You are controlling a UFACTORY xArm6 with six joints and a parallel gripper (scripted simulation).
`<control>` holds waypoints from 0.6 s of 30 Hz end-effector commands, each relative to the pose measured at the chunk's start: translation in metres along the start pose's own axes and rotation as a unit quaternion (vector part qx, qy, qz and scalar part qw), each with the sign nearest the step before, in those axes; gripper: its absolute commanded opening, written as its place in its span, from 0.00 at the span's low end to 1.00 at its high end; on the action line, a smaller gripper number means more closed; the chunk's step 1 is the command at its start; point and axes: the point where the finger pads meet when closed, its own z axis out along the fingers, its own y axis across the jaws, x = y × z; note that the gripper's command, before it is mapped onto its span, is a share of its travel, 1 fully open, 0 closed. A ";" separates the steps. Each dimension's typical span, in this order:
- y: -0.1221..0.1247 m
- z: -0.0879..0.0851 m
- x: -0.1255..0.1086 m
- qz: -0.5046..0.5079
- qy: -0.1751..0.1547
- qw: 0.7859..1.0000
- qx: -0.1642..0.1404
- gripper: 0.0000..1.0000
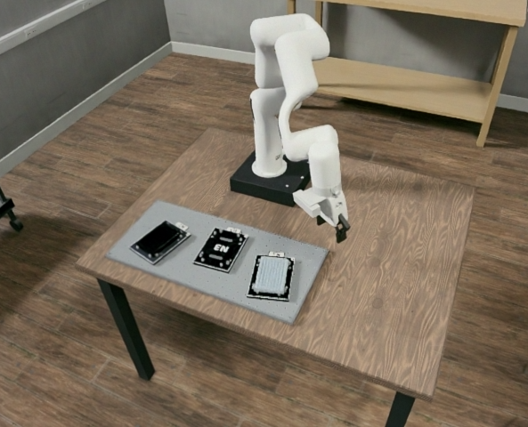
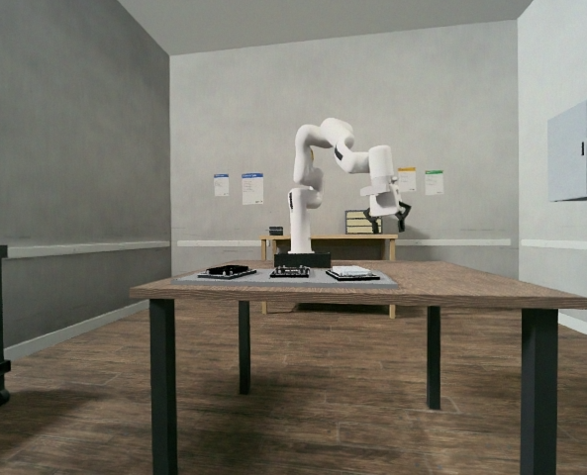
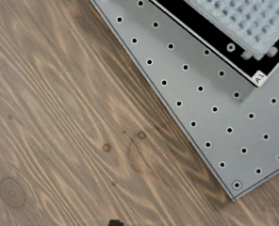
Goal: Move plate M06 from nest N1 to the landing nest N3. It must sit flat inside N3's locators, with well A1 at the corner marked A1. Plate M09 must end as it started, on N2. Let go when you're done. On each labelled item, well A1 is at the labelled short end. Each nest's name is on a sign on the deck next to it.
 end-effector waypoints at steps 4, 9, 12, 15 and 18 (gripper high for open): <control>-0.002 -0.002 0.000 0.000 0.001 1.000 0.003 1.00; -0.002 -0.002 0.000 0.000 0.001 1.000 0.003 1.00; -0.002 -0.002 0.000 0.000 0.001 1.000 0.003 1.00; -0.002 -0.002 0.000 0.000 0.001 1.000 0.003 1.00; -0.002 -0.003 0.005 -0.017 0.003 1.000 0.003 1.00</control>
